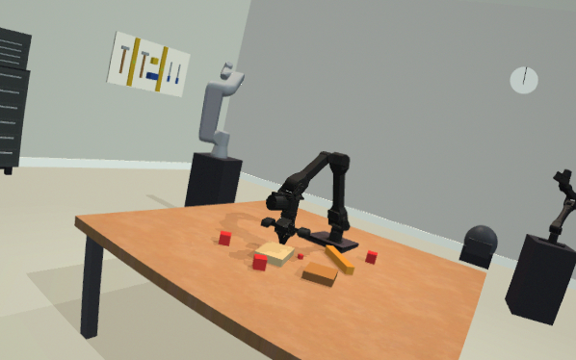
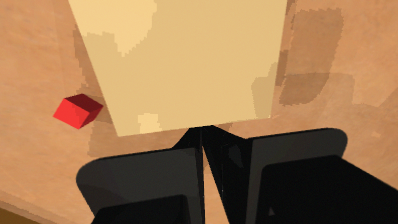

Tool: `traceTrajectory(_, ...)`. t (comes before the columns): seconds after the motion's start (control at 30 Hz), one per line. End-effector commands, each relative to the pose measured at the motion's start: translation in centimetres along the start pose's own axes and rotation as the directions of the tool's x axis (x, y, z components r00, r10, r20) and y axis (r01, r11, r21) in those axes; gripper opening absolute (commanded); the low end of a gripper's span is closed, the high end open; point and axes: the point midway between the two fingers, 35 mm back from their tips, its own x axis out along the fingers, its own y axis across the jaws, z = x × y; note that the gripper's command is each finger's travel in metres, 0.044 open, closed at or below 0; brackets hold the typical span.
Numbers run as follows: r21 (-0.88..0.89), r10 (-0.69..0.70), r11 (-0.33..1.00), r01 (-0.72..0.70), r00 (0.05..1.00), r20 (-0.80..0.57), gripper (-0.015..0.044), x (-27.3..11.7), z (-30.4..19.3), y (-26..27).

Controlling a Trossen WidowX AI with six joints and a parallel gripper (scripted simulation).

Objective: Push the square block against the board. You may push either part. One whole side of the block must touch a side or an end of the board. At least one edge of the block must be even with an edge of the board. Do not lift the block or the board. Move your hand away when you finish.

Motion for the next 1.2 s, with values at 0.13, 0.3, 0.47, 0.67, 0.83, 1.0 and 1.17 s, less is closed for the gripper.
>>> traceTrajectory(0.13, 0.001, 0.002, 1.0, -0.002, 1.0, 0.006, 0.0, 0.0, 0.9, 0.0)
traceTrajectory(0.3, 0.001, 0.002, 1.0, -0.002, 1.0, 0.006, 0.0, 0.0, 1.3, 0.0)
traceTrajectory(0.47, 0.001, 0.002, 1.0, -0.002, 1.0, 0.006, 0.0, 0.0, 1.6, 0.0)
traceTrajectory(0.67, 0.001, 0.002, 1.0, -0.002, 1.0, 0.006, 0.0, 0.0, 2.1, 0.0)
traceTrajectory(0.83, 0.001, 0.002, 1.0, -0.002, 1.0, 0.007, 0.0, 0.1, 2.4, 0.1)
traceTrajectory(1.0, 0.001, 0.002, 1.0, -0.002, 1.0, 0.007, 0.0, 0.1, 2.8, 0.1)
traceTrajectory(1.17, 0.001, 0.002, 1.0, -0.002, 1.0, 0.007, 0.0, 0.1, 3.2, 0.1)
